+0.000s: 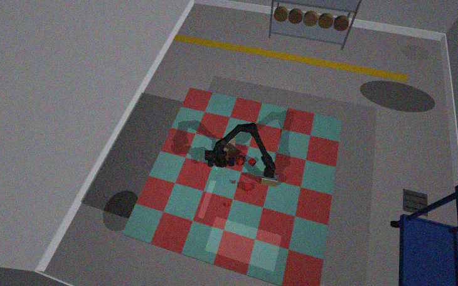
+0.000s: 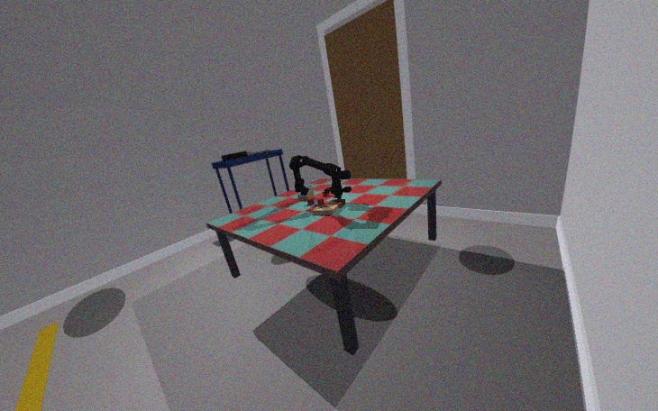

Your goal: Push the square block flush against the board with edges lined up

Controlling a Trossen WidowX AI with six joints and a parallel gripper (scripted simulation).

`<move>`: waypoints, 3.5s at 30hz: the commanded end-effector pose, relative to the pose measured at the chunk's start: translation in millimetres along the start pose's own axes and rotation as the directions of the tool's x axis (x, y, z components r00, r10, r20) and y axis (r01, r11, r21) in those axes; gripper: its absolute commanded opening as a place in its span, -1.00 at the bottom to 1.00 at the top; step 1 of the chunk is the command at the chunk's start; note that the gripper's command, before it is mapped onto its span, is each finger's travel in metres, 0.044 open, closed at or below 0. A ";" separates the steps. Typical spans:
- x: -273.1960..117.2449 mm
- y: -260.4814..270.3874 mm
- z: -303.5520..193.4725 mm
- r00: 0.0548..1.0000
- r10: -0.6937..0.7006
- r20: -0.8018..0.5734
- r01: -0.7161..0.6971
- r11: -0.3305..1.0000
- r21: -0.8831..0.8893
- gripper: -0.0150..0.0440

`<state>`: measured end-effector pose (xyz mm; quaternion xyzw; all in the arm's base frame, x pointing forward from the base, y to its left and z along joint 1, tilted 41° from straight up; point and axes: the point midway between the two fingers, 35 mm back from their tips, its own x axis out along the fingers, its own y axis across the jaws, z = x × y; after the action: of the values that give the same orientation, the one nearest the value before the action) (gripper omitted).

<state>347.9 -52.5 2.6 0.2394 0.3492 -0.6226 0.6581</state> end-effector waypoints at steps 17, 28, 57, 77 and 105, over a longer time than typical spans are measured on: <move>1.0 0.1 -35.0 1.000 -0.003 0.000 0.003 1.000 -0.004 -0.49; -41.9 1.2 -38.9 1.000 -0.002 -0.001 0.002 1.000 -0.004 -0.49; 1.1 0.7 -7.7 1.000 -0.003 0.002 0.003 1.000 -0.004 -0.49; 0.9 2.5 24.2 1.000 -0.003 0.001 0.003 1.000 -0.004 -0.49; 1.0 2.5 -10.9 1.000 -0.003 0.000 0.003 1.000 -0.004 -0.49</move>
<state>350.4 -49.5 0.6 0.2379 0.3487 -0.6226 0.6589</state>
